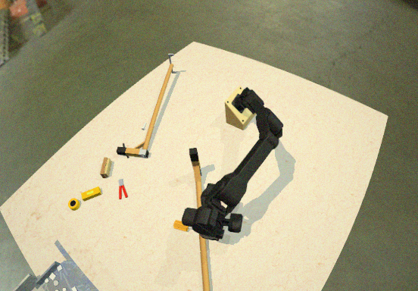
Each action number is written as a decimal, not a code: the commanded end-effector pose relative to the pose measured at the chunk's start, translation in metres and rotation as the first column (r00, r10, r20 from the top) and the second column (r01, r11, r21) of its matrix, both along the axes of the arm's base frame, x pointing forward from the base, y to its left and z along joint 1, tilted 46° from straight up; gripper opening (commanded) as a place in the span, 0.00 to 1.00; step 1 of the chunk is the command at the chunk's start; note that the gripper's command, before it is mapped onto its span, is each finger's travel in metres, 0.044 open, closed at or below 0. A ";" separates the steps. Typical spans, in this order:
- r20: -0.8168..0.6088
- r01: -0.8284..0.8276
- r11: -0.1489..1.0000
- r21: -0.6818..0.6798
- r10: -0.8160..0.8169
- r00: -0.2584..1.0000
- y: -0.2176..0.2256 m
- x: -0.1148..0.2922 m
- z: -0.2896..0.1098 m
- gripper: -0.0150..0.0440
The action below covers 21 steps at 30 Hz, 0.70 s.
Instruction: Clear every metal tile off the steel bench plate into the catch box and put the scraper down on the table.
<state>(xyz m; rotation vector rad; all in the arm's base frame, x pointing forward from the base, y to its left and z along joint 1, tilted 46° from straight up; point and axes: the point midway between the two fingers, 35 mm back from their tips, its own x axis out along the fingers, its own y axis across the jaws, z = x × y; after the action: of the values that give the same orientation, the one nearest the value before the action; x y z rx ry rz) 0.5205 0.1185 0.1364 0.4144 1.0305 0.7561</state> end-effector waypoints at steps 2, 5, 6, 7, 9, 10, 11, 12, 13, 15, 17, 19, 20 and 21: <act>0.004 -0.001 1.000 0.002 0.001 1.000 -0.004 0.004 -0.001 0.25; 0.004 -0.001 1.000 0.001 0.001 1.000 -0.005 0.006 -0.003 0.25; 0.004 -0.001 1.000 0.001 0.001 1.000 -0.006 0.006 -0.003 0.25; 0.004 -0.001 1.000 0.001 0.001 1.000 -0.006 0.007 -0.004 0.25; 0.004 -0.001 1.000 0.001 0.001 1.000 -0.007 0.008 -0.005 0.25; 0.004 -0.001 1.000 0.001 0.001 1.000 -0.008 0.009 -0.005 0.25; 0.004 -0.001 1.000 0.001 0.001 1.000 -0.009 0.009 -0.006 0.25; 0.004 -0.001 1.000 0.001 0.001 1.000 -0.009 0.010 -0.006 0.25; 0.004 -0.001 1.000 0.001 0.001 1.000 -0.010 0.011 -0.007 0.25; 0.004 -0.001 1.000 0.001 0.001 1.000 -0.011 0.012 -0.008 0.25; 0.004 -0.001 1.000 0.001 0.001 1.000 -0.012 0.013 -0.009 0.25; 0.004 -0.001 1.000 0.001 0.001 1.000 -0.013 0.014 -0.010 0.25; 0.004 0.000 1.000 0.001 0.000 1.000 -0.014 0.015 -0.010 0.25; 0.004 0.000 1.000 0.001 0.000 1.000 -0.014 0.016 -0.011 0.25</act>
<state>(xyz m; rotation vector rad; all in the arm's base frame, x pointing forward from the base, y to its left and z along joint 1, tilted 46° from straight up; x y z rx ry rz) 0.5330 0.1077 0.1267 0.4164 1.0328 0.7591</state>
